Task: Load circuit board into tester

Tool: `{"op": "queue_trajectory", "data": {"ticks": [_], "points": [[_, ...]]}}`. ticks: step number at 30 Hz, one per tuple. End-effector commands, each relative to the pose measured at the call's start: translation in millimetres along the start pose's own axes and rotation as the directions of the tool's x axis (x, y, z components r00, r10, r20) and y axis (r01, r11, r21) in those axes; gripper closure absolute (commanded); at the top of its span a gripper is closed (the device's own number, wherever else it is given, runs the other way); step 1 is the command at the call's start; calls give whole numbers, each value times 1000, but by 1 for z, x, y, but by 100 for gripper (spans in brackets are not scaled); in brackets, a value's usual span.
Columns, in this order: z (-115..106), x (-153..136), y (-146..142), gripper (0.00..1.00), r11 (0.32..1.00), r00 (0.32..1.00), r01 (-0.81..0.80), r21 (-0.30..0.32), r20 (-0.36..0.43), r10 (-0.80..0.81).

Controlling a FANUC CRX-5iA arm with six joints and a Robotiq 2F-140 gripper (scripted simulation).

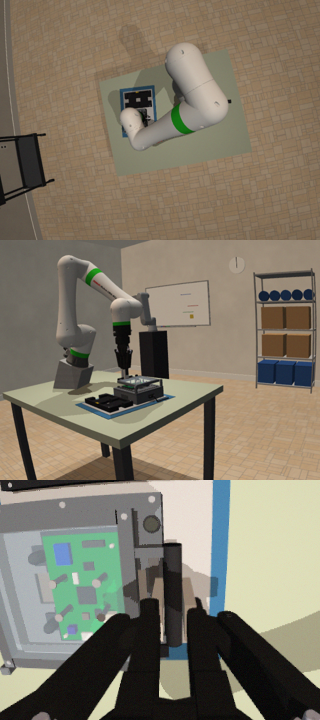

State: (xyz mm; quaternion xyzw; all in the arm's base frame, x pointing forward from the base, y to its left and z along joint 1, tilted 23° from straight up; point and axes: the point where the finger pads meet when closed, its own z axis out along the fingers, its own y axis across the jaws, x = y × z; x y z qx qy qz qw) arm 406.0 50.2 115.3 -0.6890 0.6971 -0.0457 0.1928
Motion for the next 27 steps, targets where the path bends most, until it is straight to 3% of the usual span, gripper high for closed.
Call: {"op": "queue_trajectory", "data": {"ticks": [1,27], "points": [[0,0,0,100,1000,1000,0,0,0,0],[3,0,0,100,1000,1000,0,0,0,0]]}}
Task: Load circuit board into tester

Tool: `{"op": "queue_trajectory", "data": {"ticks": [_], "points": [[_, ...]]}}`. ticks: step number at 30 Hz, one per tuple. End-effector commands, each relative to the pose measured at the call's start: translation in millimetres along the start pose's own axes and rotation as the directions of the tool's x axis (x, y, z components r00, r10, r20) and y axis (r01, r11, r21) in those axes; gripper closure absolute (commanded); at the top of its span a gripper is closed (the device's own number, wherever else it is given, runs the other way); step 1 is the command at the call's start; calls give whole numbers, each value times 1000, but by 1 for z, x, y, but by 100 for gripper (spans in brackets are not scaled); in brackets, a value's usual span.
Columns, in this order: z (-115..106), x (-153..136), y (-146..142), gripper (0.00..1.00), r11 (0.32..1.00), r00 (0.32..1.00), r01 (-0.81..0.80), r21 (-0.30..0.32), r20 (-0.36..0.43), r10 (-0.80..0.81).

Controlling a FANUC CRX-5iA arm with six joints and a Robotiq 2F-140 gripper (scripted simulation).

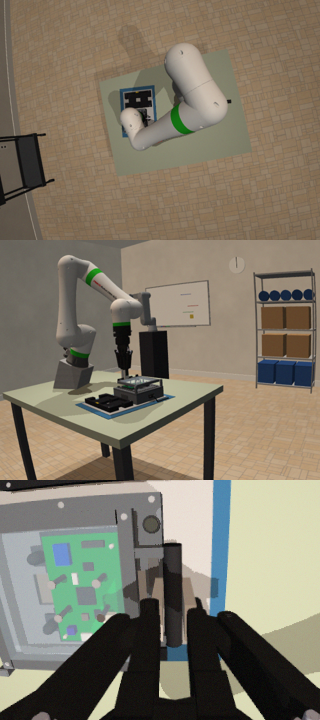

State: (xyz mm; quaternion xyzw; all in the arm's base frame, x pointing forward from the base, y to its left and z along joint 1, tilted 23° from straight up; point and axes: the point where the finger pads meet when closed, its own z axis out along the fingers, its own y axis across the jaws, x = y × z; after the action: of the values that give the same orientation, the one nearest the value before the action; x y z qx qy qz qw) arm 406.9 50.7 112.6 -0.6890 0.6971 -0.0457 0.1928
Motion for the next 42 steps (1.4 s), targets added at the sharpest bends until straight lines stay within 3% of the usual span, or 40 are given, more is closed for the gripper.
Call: {"op": "queue_trajectory", "data": {"ticks": [1,3,4,42], "points": [[0,0,0,100,1000,1000,0,0,0,0],[0,0,0,100,1000,1000,0,0,0,0],[0,0,0,70,1000,1000,0,0,0,0],[0,0,0,70,1000,1000,0,0,0,0]]}}
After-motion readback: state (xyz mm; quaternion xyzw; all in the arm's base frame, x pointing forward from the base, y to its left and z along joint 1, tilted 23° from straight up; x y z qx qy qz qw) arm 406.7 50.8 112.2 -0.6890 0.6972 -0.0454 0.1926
